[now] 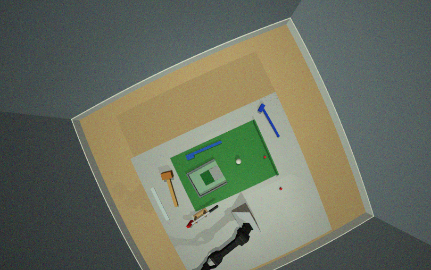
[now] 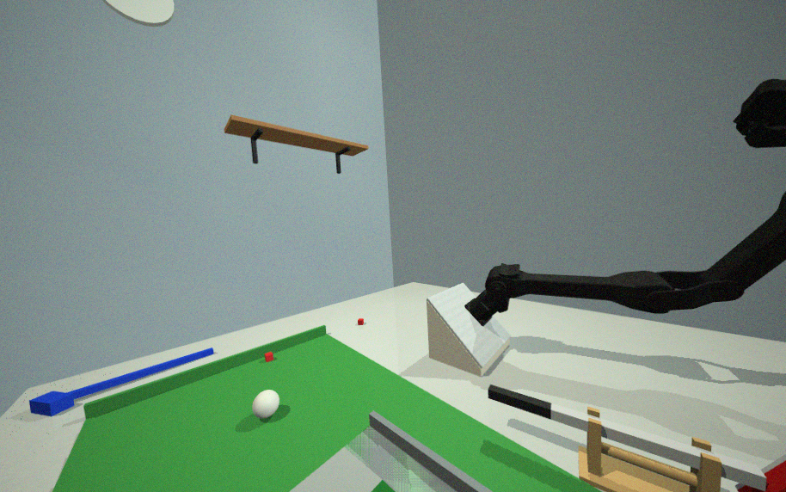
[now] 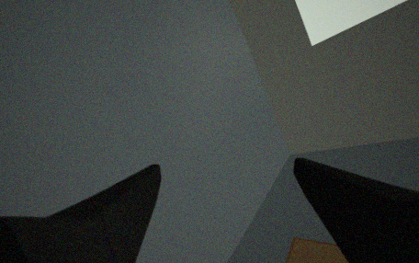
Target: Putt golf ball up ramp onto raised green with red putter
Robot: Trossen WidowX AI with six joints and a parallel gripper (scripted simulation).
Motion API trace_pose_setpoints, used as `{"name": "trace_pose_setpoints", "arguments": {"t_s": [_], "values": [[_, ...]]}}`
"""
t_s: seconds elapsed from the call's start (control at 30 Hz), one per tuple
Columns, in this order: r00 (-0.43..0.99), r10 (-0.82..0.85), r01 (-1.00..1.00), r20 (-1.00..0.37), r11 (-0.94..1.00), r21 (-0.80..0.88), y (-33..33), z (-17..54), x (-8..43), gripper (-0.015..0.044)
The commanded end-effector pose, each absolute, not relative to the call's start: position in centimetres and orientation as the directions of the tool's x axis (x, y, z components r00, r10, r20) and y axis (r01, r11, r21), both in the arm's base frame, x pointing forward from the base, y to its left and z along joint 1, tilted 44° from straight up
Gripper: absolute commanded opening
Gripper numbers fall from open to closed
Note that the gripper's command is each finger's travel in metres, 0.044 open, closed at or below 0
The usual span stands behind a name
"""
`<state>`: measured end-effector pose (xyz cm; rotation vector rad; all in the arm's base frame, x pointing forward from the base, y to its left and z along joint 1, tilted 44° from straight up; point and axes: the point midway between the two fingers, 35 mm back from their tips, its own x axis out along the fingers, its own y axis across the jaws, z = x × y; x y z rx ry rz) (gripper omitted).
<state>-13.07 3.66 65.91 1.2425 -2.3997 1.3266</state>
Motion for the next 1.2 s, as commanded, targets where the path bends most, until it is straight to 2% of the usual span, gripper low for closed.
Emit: {"name": "trace_pose_setpoints", "arguments": {"t_s": [0.0,0.03,0.3,0.4,0.63,0.97,1.17], "values": [[-0.647,-0.603,-0.715,0.466,0.269,-0.645,3.4,65.9,-13.0,0.0426],[-0.631,-0.621,-0.722,0.465,0.253,-0.644,2.6,65.9,-12.7,0.0440],[-0.403,-0.822,-0.752,0.402,0.048,-0.657,-7.5,64.9,-7.8,0.0440],[-0.356,-0.856,-0.703,0.375,-0.019,-0.711,-9.3,64.2,-6.7,0.0440],[-0.133,-0.963,-0.619,0.234,-0.104,-0.778,-16.5,60.9,-1.1,0.0440],[0.188,-0.979,-0.432,-0.074,-0.015,-0.902,-24.0,52.8,8.2,0.0440],[0.302,-0.932,-0.338,-0.200,0.091,-0.937,-25.3,49.1,12.4,0.0440]]}}
